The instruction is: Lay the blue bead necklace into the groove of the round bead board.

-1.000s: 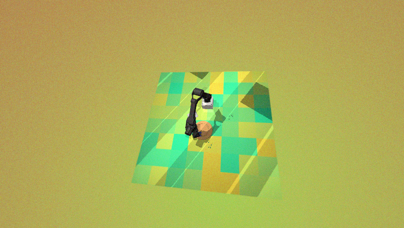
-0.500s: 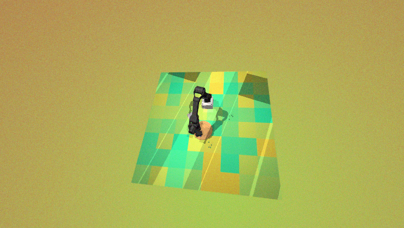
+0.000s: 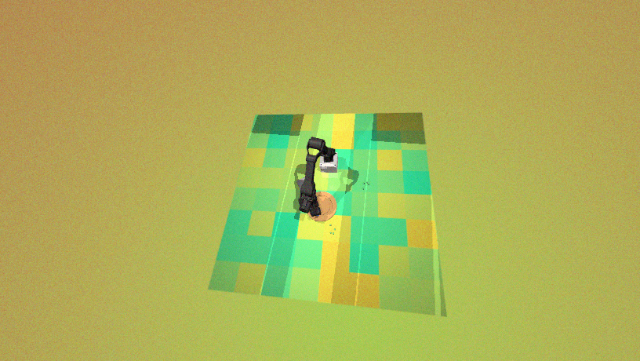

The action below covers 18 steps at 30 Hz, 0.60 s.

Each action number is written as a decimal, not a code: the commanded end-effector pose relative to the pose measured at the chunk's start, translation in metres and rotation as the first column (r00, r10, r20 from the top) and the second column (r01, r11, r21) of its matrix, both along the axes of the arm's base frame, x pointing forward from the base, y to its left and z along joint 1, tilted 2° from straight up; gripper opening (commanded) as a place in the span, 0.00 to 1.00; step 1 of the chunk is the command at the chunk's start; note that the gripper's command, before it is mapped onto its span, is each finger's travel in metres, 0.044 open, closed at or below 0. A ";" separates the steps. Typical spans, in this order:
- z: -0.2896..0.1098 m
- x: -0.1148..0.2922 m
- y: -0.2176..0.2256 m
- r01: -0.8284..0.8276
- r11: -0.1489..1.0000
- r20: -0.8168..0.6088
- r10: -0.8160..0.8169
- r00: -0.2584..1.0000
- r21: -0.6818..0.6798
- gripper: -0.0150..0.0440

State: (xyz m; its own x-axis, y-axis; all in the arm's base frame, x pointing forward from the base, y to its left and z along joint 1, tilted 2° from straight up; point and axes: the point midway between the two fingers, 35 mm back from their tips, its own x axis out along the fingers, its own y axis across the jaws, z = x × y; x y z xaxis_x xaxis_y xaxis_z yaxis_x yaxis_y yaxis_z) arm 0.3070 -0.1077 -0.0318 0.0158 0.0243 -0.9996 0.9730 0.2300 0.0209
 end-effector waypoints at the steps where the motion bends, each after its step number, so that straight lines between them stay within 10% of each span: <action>1: 0.001 0.000 0.000 0.000 1.000 0.002 0.000 1.000 -0.001 0.48; 13: 0.002 0.000 0.000 0.000 1.000 -0.002 0.000 1.000 0.001 1.00; 18: 0.010 -0.001 0.000 0.004 1.000 0.001 -0.004 1.000 0.002 1.00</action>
